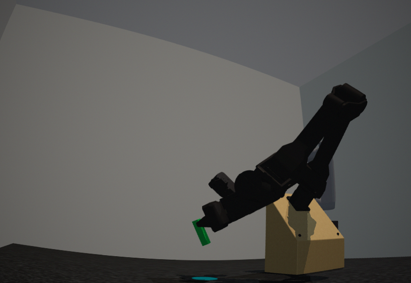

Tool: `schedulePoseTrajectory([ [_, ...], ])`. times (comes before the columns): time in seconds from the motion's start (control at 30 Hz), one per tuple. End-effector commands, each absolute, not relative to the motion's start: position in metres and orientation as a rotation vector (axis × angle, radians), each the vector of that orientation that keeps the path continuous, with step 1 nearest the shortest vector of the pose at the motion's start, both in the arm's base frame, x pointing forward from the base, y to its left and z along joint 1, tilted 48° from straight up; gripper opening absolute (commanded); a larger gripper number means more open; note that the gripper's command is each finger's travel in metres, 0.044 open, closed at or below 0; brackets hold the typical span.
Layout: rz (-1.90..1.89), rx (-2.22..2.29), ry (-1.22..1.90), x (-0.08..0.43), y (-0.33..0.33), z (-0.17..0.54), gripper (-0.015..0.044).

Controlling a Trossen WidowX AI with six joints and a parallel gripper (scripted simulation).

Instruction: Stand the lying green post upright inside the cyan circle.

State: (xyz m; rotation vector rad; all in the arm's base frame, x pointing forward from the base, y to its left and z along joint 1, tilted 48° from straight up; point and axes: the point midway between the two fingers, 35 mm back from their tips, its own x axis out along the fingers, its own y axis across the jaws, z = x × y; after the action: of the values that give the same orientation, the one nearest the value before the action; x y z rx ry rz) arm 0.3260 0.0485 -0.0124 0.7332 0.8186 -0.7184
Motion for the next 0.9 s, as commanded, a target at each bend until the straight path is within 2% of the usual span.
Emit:
schedulePoseTrajectory([
  [0.0, -0.722, 0.743, 0.78, 0.326, 0.049, -0.009, 0.0023],
  [0.87, -0.737, 0.792, 0.568, 0.322, 0.052, 0.008, 0.0023],
])
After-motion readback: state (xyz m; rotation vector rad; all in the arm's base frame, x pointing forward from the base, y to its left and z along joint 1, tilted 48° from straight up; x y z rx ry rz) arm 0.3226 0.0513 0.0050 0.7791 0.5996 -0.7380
